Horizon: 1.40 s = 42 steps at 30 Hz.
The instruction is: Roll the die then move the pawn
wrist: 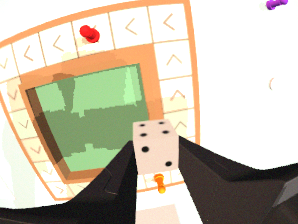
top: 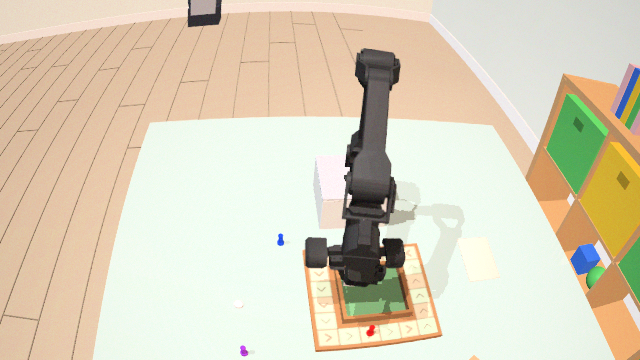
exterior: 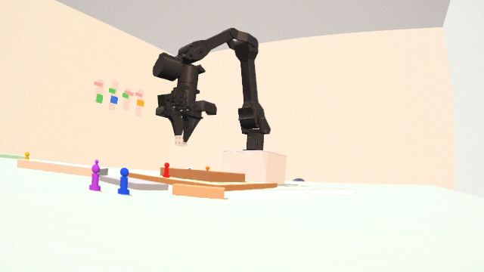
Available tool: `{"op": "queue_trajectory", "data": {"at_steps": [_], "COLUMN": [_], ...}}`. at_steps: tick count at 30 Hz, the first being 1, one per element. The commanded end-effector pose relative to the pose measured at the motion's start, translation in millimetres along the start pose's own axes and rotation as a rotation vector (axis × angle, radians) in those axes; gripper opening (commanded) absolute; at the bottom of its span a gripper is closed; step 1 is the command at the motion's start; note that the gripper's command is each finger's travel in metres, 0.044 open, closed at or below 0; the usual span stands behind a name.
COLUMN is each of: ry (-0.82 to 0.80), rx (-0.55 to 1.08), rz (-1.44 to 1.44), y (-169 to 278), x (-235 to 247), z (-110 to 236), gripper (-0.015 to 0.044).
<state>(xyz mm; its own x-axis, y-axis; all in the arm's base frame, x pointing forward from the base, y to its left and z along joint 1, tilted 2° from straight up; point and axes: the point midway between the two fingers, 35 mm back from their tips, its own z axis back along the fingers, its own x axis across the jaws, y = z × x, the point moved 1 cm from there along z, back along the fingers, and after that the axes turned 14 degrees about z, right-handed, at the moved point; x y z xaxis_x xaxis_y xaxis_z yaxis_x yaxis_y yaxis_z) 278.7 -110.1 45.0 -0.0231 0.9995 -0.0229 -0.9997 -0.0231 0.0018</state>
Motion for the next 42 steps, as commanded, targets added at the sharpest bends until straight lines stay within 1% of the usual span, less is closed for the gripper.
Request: {"op": "queue_trajectory", "data": {"at_steps": [1,10,15,27,38,40,42], "ry": [-0.005,-0.009,-0.005,0.074,0.156,0.166,0.167], "rx": [-0.002,-0.001,-0.023,-0.417,-0.78,-0.825,-0.83], "rz": [0.016,0.067,0.071,0.067,0.064,0.063,0.063], "y": [0.0,4.9,5.0,-3.1,-2.2,-0.6,-0.3], "x": [20.5,66.6,69.7,67.0,66.8,67.0,67.0], "z": [-4.0,-13.2,-15.4,-33.6,-40.7,-39.9,-39.8], "gripper": [0.0,0.0,0.0,0.0,0.0,0.0,0.0]}}
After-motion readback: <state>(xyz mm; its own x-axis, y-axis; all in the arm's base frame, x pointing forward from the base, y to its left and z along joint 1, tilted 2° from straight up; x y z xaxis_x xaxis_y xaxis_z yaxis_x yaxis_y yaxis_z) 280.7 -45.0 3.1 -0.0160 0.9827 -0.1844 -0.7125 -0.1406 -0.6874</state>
